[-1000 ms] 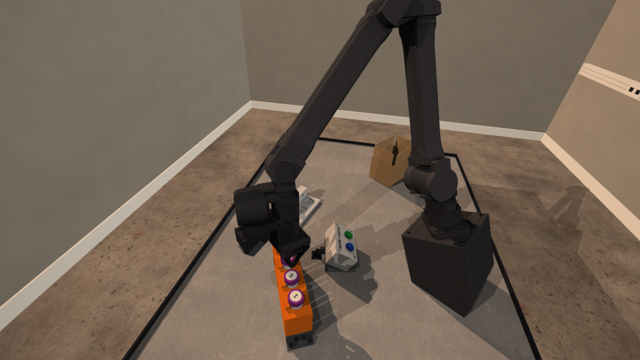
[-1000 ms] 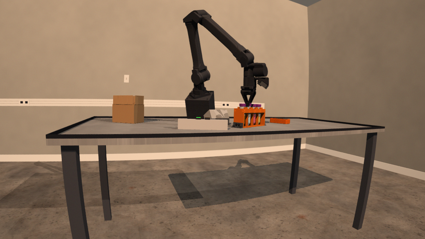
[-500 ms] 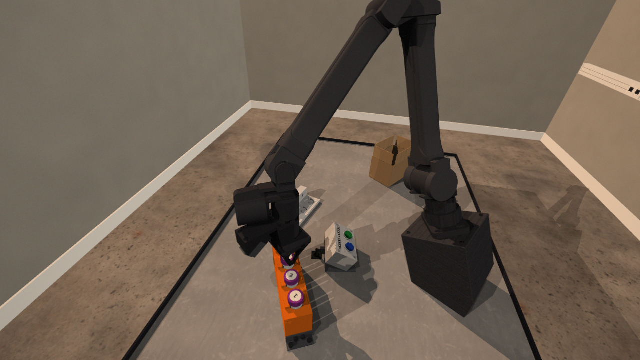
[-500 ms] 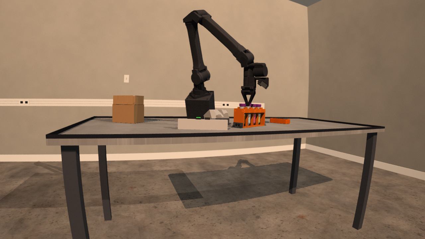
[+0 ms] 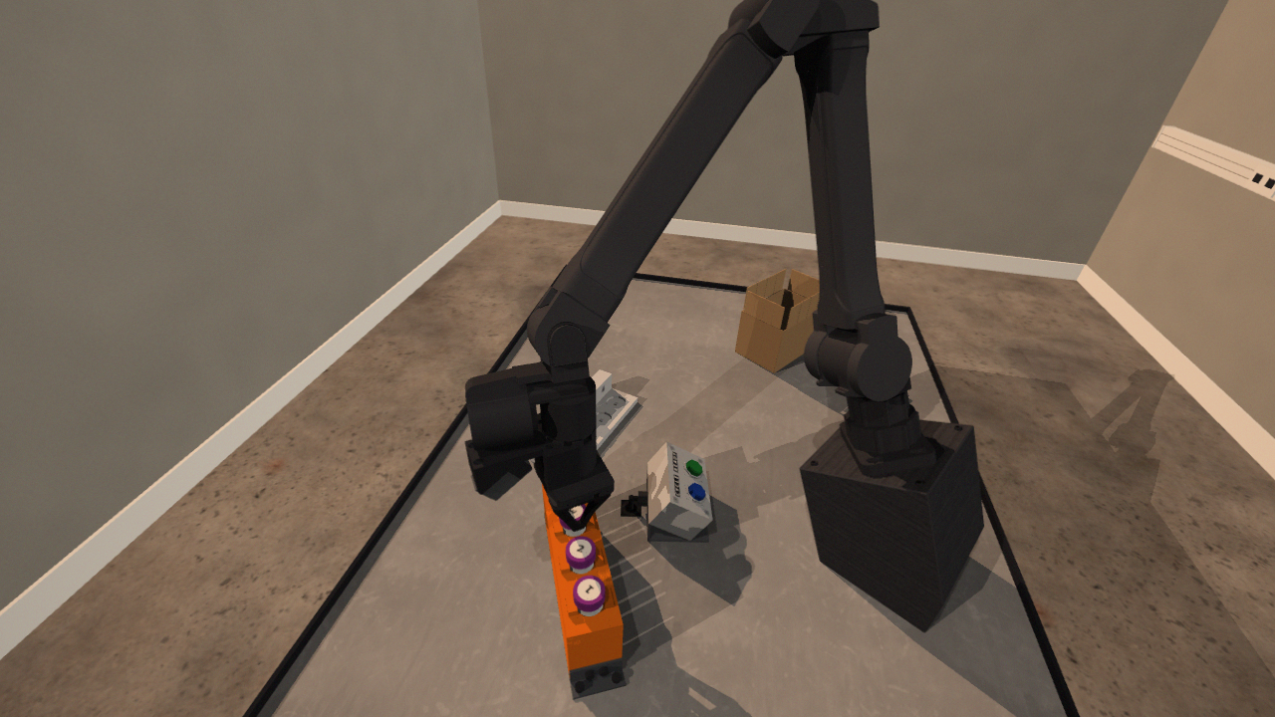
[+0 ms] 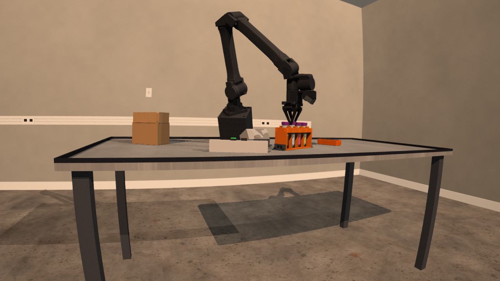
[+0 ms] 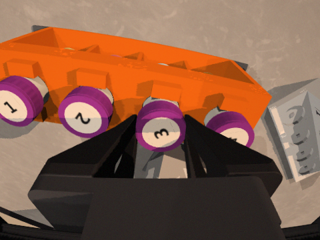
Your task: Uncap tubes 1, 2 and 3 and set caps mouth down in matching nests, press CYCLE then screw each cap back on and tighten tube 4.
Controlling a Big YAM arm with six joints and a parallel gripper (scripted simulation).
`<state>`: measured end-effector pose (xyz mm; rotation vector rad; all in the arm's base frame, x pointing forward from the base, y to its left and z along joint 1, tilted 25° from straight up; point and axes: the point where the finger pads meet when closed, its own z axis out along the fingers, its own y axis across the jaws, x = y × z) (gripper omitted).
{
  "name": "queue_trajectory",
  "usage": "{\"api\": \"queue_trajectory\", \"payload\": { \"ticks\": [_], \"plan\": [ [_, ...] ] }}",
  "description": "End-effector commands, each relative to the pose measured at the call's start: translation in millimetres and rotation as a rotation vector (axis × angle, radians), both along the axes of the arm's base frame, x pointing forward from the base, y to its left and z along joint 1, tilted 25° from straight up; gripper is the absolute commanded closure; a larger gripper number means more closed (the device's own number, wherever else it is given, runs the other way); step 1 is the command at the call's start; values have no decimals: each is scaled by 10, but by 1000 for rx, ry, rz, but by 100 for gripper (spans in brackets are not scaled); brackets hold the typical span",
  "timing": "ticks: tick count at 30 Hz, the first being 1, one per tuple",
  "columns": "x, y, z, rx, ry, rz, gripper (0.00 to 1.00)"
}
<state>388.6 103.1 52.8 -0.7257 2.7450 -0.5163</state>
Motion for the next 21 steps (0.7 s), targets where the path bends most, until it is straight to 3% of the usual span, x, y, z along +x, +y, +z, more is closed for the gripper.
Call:
{"api": "queue_trajectory", "payload": {
  "ticks": [1, 12, 19, 20, 21],
  "plan": [
    [62, 14, -19, 52, -48, -141, 100],
    [70, 1, -21, 174, -149, -475, 100],
    [84, 39, 63, 187, -161, -475, 100],
    [84, 39, 63, 187, -161, -475, 51],
    [84, 39, 63, 187, -161, -475, 51]
  ]
}}
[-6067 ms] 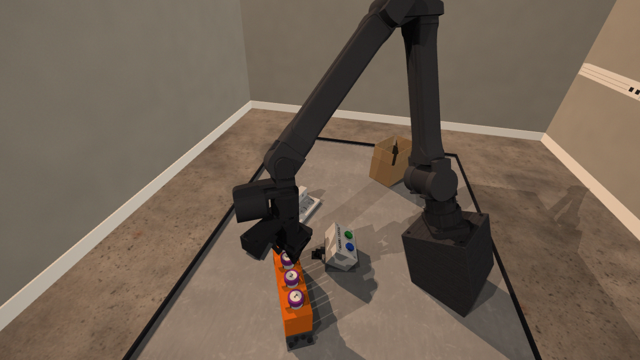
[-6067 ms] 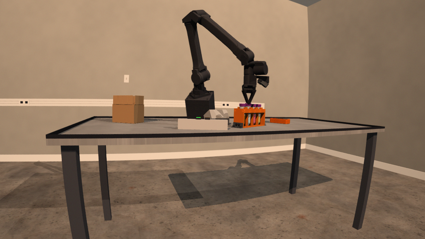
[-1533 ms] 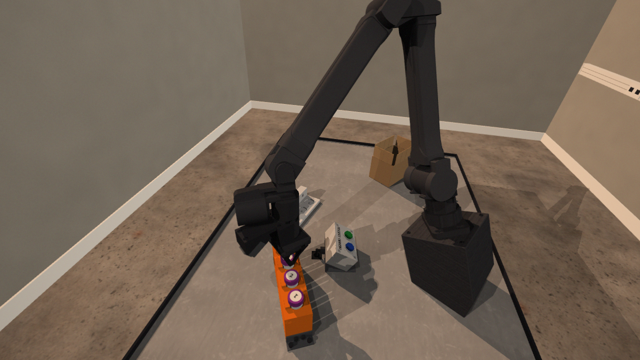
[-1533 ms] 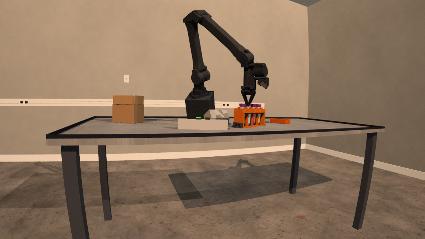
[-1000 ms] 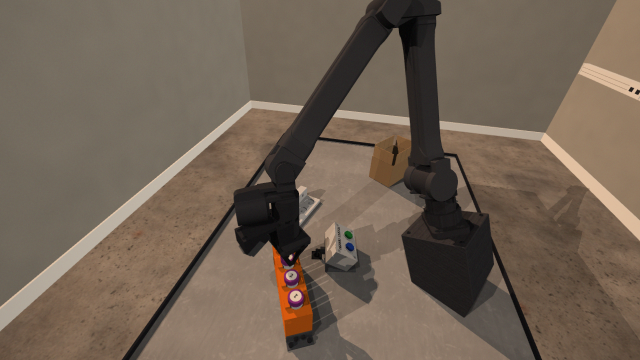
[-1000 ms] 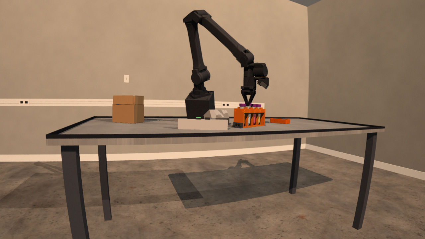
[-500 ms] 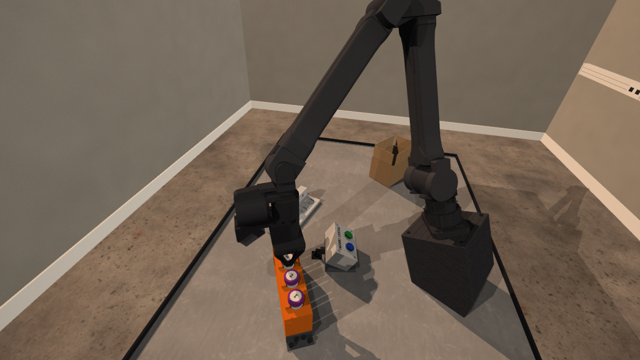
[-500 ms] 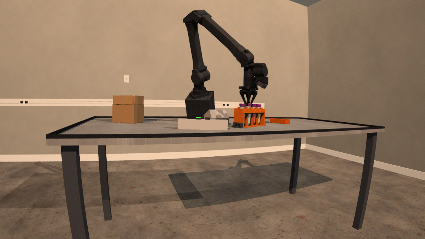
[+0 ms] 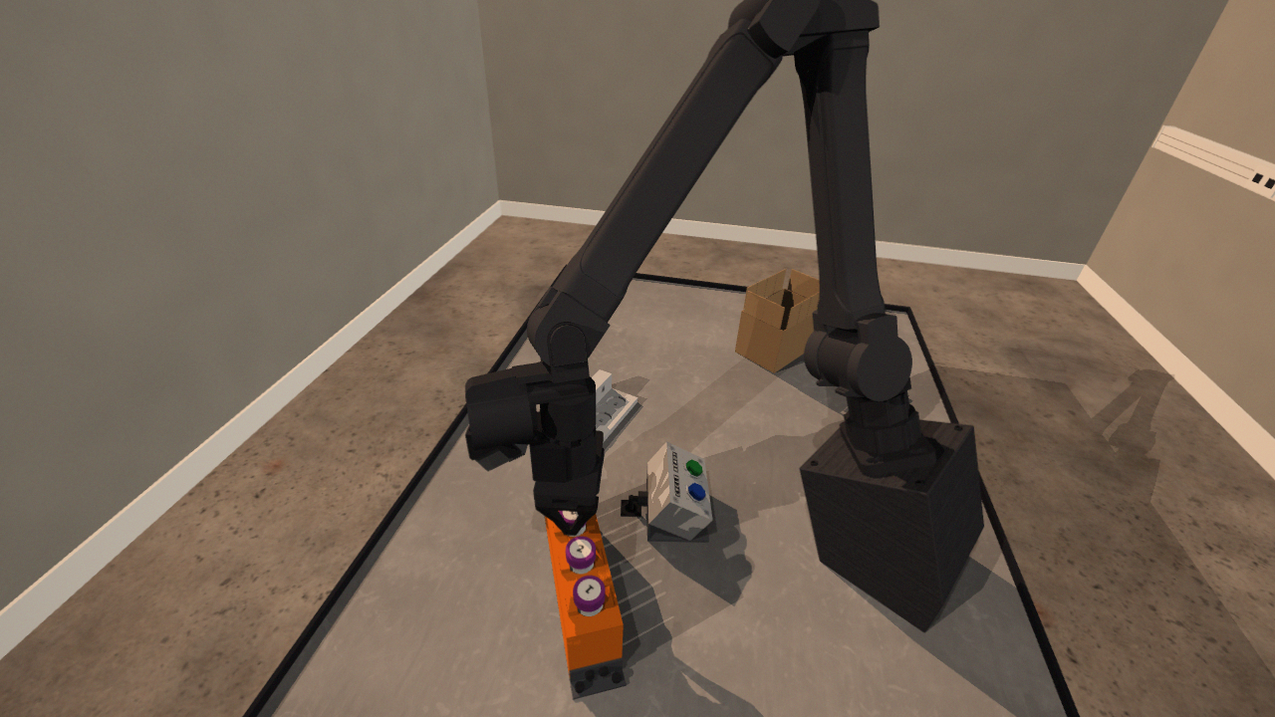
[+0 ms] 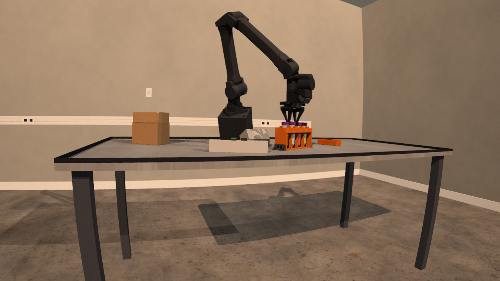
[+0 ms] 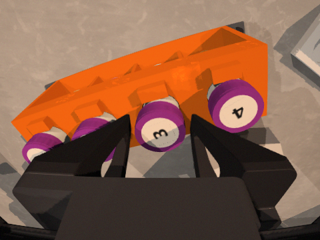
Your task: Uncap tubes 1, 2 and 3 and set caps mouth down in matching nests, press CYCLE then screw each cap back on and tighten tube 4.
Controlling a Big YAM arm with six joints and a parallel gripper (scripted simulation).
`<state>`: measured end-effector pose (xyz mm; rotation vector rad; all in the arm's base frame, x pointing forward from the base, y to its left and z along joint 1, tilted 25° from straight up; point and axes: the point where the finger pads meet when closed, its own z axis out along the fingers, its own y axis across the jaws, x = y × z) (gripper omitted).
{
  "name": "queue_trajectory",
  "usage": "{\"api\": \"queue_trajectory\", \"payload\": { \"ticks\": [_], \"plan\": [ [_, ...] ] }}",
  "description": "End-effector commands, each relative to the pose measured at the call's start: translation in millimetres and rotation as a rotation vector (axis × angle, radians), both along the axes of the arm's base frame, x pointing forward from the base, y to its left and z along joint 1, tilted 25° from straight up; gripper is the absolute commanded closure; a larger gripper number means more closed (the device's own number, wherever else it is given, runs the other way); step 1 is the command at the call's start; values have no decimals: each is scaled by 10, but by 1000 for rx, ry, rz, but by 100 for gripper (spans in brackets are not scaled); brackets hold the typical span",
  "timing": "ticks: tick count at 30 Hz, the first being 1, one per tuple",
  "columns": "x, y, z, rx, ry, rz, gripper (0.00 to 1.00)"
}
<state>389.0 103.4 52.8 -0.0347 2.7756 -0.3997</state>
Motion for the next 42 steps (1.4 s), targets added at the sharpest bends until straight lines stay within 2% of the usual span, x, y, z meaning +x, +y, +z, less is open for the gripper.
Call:
{"api": "queue_trajectory", "payload": {
  "ticks": [1, 11, 12, 26, 28, 33, 40, 41, 42],
  "plan": [
    [80, 37, 63, 19, -28, -32, 51],
    [80, 37, 63, 19, -28, -32, 51],
    [57, 12, -10, -7, 3, 11, 51],
    [49, 27, 3, -190, 158, 521, 51],
    [49, 27, 3, -190, 158, 521, 51],
    [36, 37, -1, -251, 209, 691, 51],
    [20, 46, 3, -252, 210, 695, 51],
    [73, 44, 73, -247, 182, 677, 100],
    [73, 44, 73, -247, 182, 677, 100]
  ]
}}
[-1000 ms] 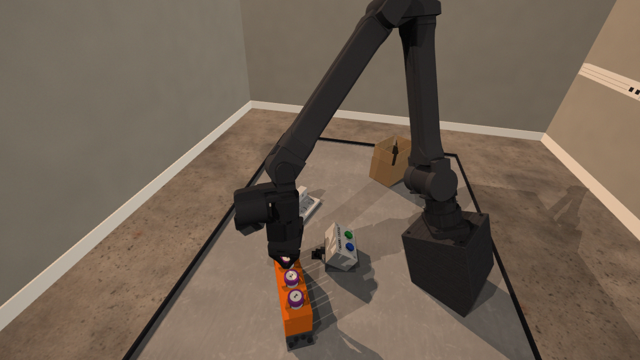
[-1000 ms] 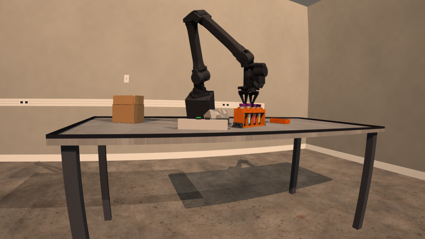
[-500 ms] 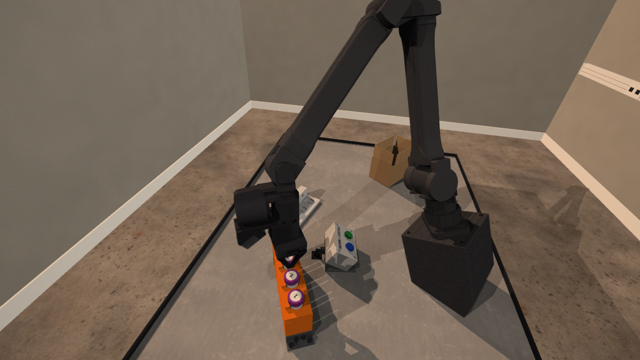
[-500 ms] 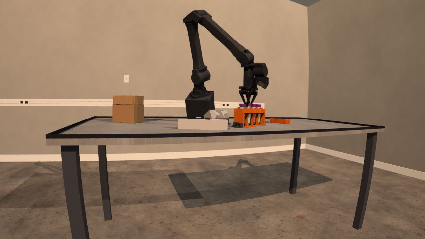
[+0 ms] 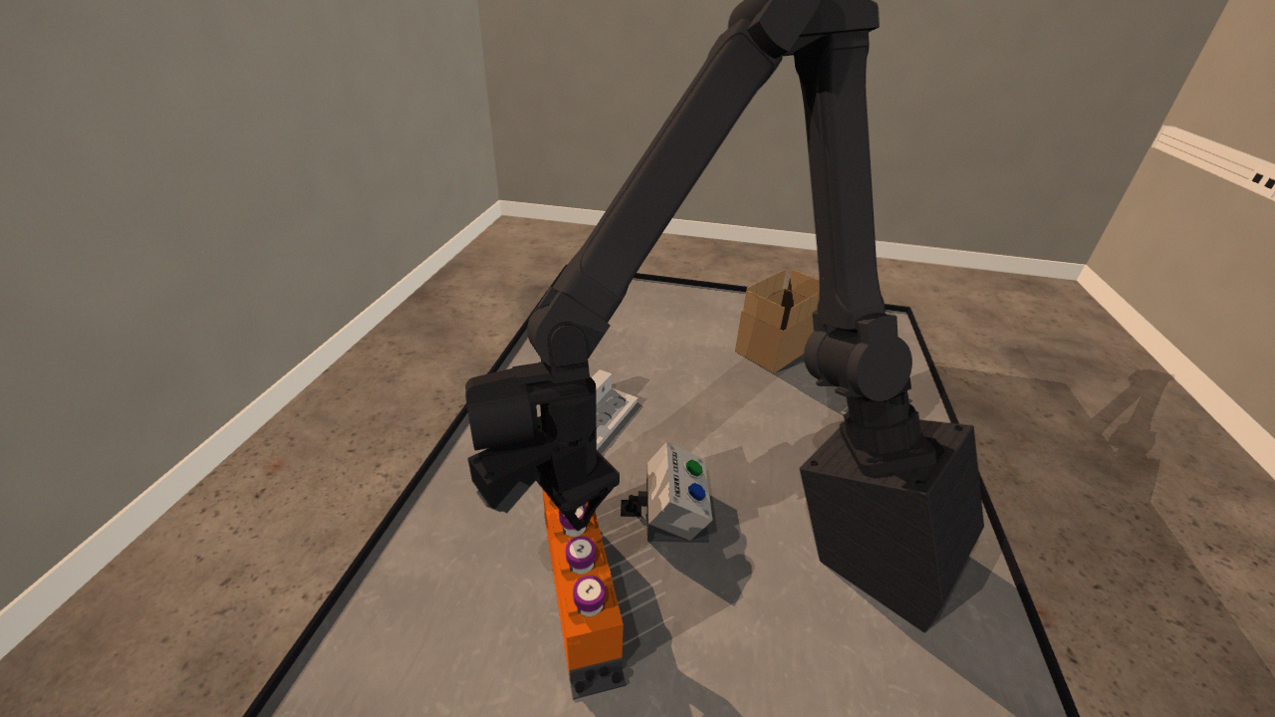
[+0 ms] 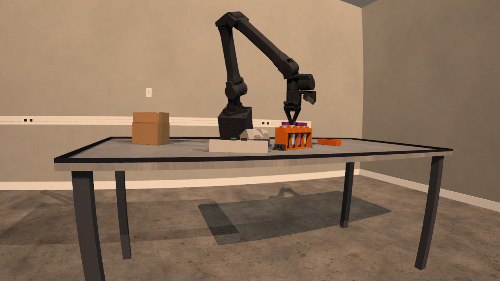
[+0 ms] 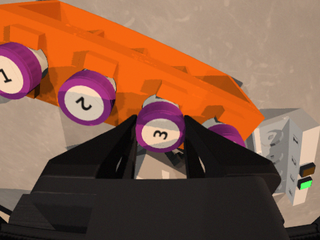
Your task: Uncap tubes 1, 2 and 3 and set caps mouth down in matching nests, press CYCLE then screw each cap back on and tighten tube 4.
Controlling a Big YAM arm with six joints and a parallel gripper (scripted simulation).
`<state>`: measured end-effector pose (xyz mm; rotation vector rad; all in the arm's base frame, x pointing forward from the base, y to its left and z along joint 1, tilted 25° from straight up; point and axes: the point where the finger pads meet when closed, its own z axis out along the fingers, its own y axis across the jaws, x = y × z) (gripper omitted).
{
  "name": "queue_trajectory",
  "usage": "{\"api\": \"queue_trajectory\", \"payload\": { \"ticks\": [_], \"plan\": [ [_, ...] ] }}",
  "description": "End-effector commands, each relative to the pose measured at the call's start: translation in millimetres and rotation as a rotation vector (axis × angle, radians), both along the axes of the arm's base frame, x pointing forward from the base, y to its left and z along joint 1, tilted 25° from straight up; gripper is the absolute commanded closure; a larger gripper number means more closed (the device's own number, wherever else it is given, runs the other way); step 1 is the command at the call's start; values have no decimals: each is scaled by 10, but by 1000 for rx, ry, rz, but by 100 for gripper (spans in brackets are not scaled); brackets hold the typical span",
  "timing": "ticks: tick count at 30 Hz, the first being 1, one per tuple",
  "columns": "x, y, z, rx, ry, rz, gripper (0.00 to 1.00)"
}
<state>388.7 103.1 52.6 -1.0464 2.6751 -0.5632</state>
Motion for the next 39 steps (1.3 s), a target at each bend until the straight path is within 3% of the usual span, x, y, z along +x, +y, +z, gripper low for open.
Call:
{"api": "queue_trajectory", "payload": {
  "ticks": [1, 13, 18, 20, 35, 39],
  "plan": [
    [75, 46, 75, -1, -11, 27, 100],
    [75, 47, 75, -1, -11, 27, 100],
    [26, 36, -11, 47, -36, -130, 100],
    [26, 36, -11, 47, -36, -130, 100],
    [37, 17, -34, 213, -176, -586, 100],
    [38, 16, -36, 236, -195, -647, 100]
  ]
}}
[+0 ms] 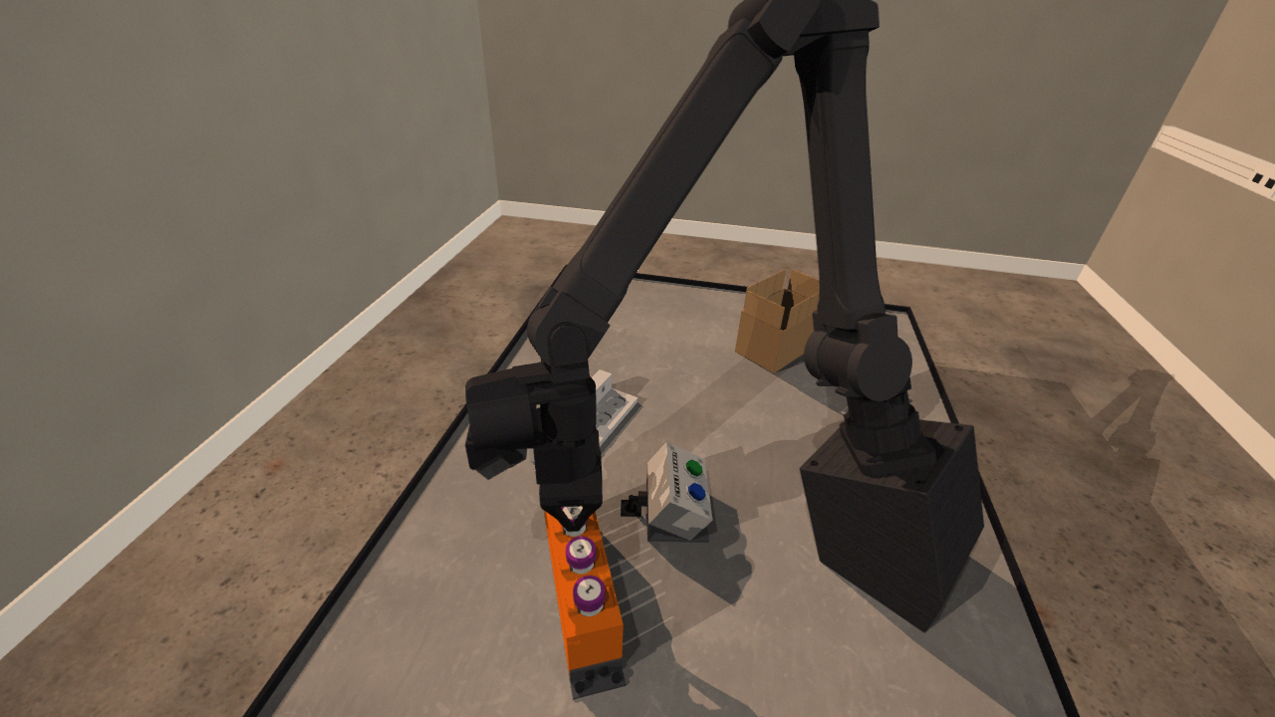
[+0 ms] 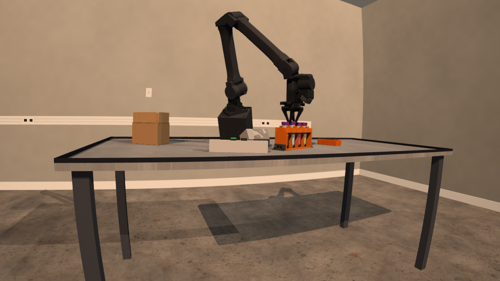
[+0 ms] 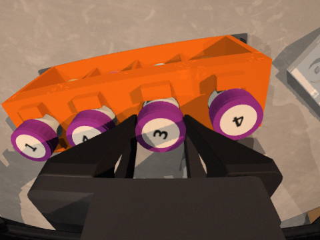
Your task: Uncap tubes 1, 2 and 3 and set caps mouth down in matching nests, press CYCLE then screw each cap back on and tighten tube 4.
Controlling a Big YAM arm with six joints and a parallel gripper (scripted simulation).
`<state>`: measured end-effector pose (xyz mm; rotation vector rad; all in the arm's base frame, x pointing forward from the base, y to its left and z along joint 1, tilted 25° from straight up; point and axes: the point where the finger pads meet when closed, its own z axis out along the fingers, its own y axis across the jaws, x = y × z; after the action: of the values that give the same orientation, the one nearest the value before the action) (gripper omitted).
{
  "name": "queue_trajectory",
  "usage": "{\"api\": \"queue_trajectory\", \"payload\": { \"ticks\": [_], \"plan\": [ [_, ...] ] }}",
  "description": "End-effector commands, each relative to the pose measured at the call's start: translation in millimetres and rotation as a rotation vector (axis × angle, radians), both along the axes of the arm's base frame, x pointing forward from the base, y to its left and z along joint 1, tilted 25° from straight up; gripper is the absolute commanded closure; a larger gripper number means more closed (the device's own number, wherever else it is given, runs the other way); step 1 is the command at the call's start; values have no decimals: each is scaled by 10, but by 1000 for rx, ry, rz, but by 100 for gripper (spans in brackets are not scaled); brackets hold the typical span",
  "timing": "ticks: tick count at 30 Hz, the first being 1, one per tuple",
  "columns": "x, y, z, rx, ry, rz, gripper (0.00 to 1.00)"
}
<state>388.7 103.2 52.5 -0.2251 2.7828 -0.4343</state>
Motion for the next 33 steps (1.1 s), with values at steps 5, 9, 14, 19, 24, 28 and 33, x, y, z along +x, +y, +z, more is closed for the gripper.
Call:
{"api": "queue_trajectory", "payload": {
  "ticks": [5, 9, 14, 19, 24, 28, 33],
  "plan": [
    [80, 41, 64, 66, -65, -154, 100],
    [79, 41, 64, 66, -65, -154, 51],
    [79, 41, 64, 66, -65, -154, 51],
    [79, 42, 64, 66, -65, -154, 51],
    [34, 43, -2, -2, 2, 4, 51],
    [33, 47, -3, -54, 46, 149, 51],
    [33, 47, -3, -93, 78, 258, 51]
  ]
}}
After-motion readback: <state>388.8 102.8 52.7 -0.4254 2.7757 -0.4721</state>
